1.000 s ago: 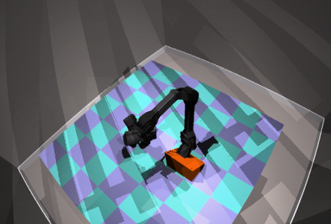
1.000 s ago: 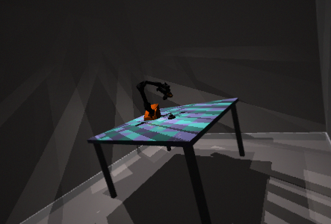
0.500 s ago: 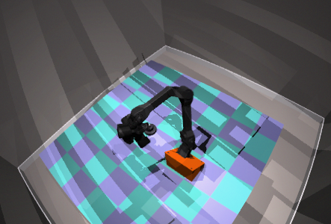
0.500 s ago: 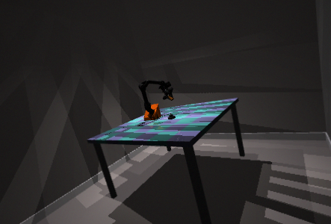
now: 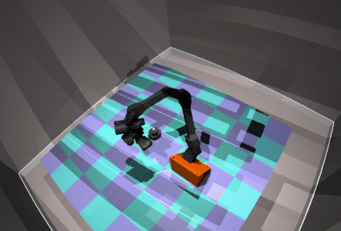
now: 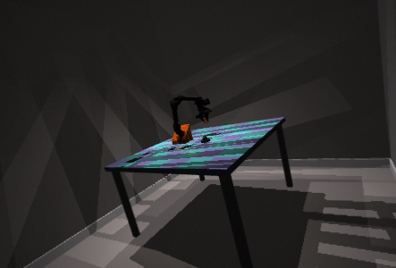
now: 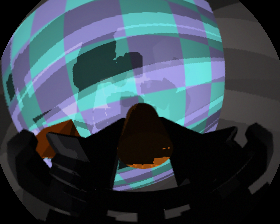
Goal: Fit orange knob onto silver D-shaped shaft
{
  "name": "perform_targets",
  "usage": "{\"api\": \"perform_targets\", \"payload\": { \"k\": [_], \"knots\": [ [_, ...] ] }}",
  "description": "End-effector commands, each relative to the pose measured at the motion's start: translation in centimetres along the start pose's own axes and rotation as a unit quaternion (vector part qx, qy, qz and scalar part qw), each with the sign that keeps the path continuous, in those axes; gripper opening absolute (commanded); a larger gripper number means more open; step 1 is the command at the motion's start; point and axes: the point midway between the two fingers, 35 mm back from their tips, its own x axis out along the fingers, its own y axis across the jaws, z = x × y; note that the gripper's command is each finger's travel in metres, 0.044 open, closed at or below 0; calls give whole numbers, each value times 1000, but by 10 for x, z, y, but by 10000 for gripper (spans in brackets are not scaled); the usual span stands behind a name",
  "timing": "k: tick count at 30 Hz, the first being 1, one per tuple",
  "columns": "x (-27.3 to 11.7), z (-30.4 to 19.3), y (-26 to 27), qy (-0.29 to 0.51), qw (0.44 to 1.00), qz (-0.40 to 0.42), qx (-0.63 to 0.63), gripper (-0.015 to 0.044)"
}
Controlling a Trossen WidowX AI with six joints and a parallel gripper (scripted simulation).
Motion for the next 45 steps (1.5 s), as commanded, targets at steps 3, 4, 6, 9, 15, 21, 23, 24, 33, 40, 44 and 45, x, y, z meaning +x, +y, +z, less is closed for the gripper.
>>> {"api": "perform_targets", "payload": {
  "k": [3, 4, 6, 9, 15, 21, 23, 24, 33, 40, 44, 45],
  "knots": [
    [13, 0, -3, -3, 997, 83, 1, 0],
    [15, 0, -4, -3, 996, 94, 1, 0],
    [17, 0, -4, -3, 995, 101, 1, 0],
    [25, 1, -3, -3, 995, 101, 2, 0],
    [56, 5, -1, -4, 995, 102, 2, 0],
    [91, 7, 3, -4, 995, 103, 3, 0],
    [103, 8, 5, -3, 995, 103, 3, 0],
    [109, 8, 6, -3, 995, 103, 3, 0],
    [150, 10, 13, 1, 995, 105, 4, 0],
    [149, 9, 15, 1, 995, 105, 4, 0],
    [148, 9, 14, 0, 994, 107, 6, 105],
    [148, 9, 14, 0, 994, 107, 6, 131]
  ]
}}
